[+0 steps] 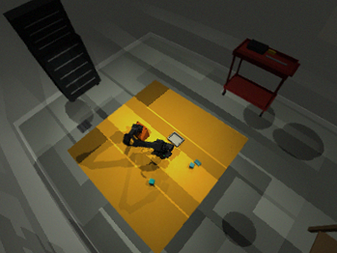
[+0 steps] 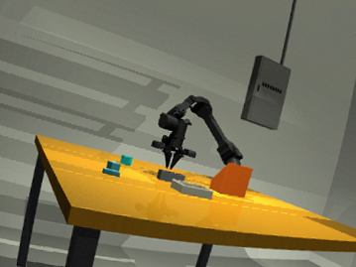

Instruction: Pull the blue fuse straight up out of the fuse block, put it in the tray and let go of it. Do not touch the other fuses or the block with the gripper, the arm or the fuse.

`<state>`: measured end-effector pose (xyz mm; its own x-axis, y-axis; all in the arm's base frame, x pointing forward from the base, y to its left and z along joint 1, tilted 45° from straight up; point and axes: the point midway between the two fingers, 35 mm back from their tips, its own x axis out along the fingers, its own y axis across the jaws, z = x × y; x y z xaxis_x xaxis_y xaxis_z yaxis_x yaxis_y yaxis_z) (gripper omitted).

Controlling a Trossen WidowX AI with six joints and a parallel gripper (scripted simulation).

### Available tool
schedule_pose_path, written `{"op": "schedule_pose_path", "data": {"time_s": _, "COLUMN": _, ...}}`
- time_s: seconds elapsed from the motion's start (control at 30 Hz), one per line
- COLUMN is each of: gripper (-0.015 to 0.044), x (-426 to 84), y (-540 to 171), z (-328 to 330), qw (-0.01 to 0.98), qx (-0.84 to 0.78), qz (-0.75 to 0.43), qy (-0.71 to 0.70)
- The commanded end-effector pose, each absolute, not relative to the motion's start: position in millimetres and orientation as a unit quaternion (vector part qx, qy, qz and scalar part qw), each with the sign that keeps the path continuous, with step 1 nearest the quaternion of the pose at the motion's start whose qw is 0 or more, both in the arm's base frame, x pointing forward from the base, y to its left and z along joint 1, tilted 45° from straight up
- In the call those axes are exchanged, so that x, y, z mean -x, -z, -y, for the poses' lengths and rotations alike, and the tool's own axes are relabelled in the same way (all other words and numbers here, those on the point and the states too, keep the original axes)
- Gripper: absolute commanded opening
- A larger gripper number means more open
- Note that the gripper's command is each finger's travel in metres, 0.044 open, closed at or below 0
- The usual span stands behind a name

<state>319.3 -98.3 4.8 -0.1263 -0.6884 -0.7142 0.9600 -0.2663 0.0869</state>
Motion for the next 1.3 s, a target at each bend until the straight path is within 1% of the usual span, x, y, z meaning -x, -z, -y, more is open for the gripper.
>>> {"op": "schedule_pose_path", "data": {"time_s": 0.0, "gripper": 0.0067, "x": -317.2, "y": -0.9, "z": 101.4, "qw": 0.572, "qx": -0.329, "qz": -0.205, "qy": 0.723}}
{"op": "schedule_pose_path", "data": {"time_s": 0.97, "gripper": 0.0067, "x": -315.6, "y": 7.9, "z": 110.1, "qw": 0.572, "qx": -0.328, "qz": -0.205, "qy": 0.723}}
{"op": "schedule_pose_path", "data": {"time_s": 1.27, "gripper": 0.0007, "x": -316.4, "y": 7.1, "z": 109.3, "qw": 0.57, "qx": -0.332, "qz": -0.204, "qy": 0.723}}
